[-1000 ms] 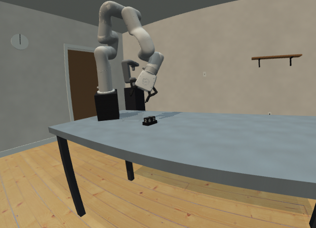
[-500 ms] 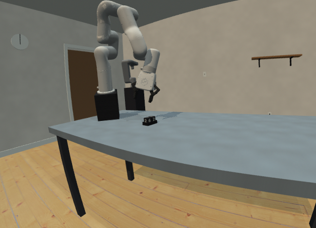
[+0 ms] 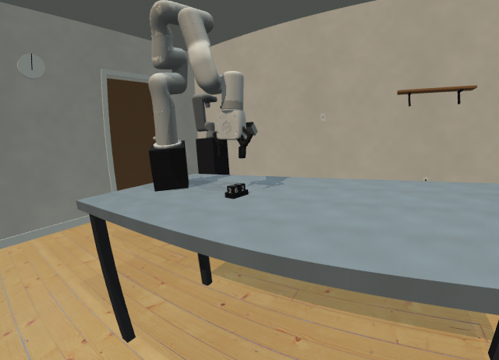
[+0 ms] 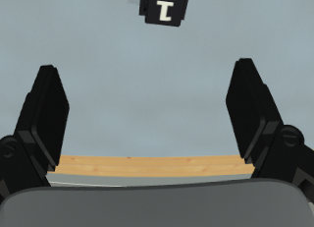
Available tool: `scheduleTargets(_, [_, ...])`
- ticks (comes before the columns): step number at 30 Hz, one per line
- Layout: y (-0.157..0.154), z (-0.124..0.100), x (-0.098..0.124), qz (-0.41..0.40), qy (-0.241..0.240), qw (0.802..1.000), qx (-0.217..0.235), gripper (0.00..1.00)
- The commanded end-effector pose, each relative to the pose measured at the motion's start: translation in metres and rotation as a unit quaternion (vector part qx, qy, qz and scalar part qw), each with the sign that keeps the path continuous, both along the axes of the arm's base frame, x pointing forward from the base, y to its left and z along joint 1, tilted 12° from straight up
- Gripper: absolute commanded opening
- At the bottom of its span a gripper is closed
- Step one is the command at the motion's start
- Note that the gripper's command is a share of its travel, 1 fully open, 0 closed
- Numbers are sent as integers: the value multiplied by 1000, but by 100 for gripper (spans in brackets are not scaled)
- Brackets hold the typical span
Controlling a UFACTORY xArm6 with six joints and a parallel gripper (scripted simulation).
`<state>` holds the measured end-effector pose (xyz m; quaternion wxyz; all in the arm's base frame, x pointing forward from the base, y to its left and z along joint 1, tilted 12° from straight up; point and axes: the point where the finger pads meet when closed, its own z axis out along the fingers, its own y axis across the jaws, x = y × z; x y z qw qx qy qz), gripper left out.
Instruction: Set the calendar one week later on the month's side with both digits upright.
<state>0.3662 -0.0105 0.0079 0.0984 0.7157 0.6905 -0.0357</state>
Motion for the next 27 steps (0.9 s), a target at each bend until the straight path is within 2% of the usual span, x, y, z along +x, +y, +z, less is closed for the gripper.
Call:
scheduleTargets(1, [0,4,9,-39,-37,998,25,100])
scheduleTargets(22, [0,6,10,-47,-43,998,29,100])
scheduleTargets(27, [-5,14,-4,-9,-37,999,23,100])
